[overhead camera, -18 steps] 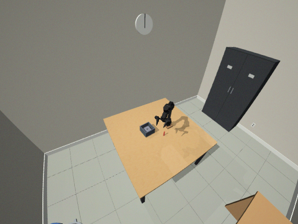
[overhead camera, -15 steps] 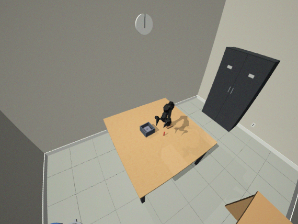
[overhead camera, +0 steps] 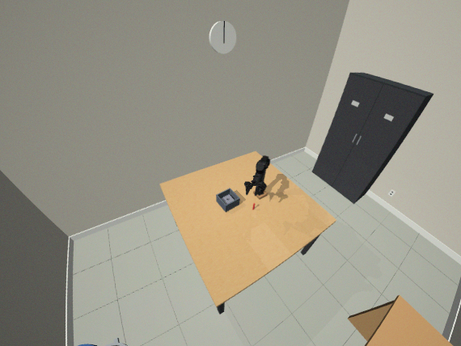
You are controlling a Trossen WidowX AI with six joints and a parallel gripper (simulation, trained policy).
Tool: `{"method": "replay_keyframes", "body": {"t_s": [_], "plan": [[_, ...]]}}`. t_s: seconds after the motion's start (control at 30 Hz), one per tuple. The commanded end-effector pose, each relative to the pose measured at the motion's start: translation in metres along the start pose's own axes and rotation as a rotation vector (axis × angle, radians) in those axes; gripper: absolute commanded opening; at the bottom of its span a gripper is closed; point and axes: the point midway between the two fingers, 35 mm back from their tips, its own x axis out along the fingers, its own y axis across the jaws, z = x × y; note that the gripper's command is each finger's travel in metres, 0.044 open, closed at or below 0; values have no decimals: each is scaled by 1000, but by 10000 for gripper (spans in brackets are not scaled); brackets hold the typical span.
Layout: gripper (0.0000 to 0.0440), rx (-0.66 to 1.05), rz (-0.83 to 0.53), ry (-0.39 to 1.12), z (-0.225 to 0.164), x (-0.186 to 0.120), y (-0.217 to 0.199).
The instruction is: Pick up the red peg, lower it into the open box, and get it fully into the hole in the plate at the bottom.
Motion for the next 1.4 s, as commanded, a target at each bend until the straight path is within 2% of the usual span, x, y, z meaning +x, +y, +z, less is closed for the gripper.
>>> {"method": "replay_keyframes", "body": {"t_s": [0.0,0.73,1.37], "plan": [[440,117,9,-12,8,-5,3],[440,860,173,-82,65,-6,41],[440,1477,404,-22,112,-7,87]]}}
